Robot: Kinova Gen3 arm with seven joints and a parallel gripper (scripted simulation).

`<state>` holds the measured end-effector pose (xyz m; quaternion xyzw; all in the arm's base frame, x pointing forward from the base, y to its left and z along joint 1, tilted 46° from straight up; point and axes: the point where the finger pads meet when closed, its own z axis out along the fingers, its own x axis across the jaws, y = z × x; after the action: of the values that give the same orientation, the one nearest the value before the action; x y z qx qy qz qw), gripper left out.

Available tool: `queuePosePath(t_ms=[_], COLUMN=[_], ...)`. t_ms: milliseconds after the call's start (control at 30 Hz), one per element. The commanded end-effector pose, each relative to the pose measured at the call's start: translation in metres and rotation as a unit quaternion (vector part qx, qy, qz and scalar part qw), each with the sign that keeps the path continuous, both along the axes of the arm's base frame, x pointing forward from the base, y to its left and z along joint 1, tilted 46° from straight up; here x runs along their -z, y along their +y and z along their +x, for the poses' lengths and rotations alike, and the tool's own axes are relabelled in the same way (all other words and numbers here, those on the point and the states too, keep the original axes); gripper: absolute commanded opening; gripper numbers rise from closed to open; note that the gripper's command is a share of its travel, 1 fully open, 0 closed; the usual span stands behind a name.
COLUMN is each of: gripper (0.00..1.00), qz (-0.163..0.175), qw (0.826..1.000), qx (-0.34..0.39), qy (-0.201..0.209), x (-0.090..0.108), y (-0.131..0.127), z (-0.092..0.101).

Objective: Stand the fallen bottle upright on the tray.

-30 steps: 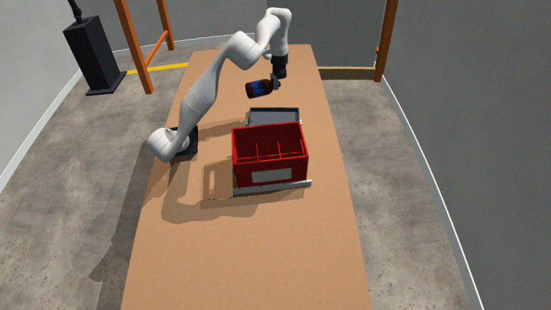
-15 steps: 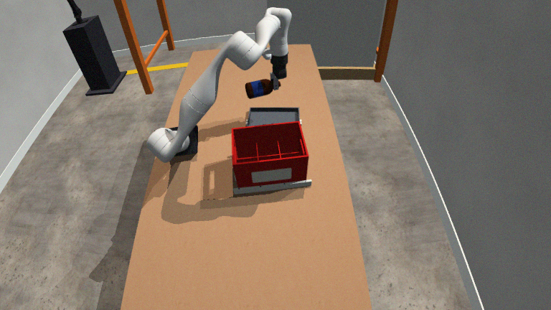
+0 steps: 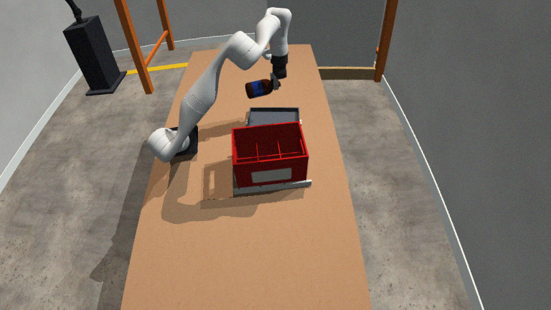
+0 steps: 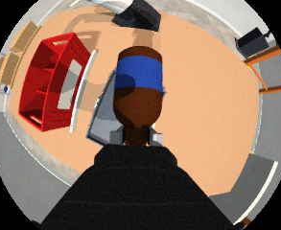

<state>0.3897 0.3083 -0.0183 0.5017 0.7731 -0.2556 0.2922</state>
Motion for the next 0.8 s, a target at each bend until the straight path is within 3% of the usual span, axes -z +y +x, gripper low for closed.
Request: queuePosePath(t_ms=[0, 400, 767], gripper=[0.00, 0.00, 0.00], qz=[0.001, 0.008, 0.023], qw=[1.000, 0.999, 0.993], qx=[-0.001, 0.023, 0.079], qy=[0.000, -0.024, -0.079], x=[-0.0008, -0.0007, -0.0008], y=[0.0012, 0.0012, 0.0012], z=[-0.0001, -0.0003, -0.0002])
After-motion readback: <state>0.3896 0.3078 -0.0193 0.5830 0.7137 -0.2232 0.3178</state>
